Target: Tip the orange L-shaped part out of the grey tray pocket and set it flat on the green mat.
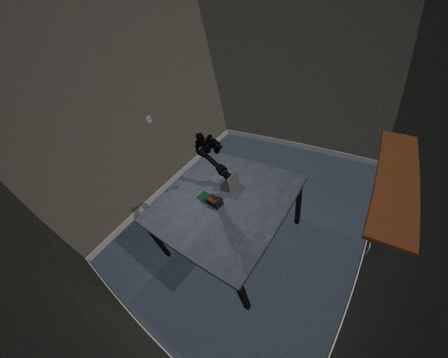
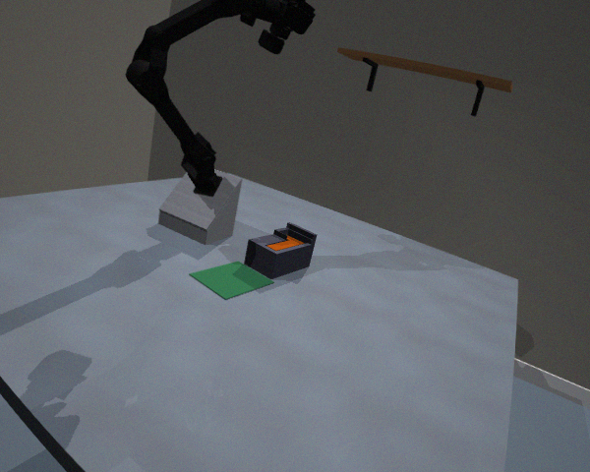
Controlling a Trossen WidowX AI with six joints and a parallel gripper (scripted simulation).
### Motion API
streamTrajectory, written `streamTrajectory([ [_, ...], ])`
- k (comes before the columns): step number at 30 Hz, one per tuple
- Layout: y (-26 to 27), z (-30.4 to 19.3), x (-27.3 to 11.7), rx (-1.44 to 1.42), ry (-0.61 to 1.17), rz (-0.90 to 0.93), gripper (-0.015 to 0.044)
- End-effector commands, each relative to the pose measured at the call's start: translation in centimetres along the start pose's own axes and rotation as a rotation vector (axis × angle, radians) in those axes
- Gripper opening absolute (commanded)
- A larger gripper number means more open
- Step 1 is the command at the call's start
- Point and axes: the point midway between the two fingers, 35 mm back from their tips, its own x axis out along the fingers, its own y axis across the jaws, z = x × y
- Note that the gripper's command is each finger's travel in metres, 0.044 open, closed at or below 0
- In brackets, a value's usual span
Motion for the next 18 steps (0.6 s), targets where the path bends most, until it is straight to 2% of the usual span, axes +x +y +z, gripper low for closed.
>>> streamTrajectory([
  [1,-3.6,6.4,2.3,-0.006,-0.181,-0.156,0.0180],
  [9,-14.3,18.8,3.1,-0.028,-0.479,-0.612,0.0180],
  [14,-22.5,24.6,0.5,-0.056,-0.556,-0.992,0.0180],
  [18,-29.2,27.7,-3.1,-0.095,-0.514,-1.344,0.0180],
])
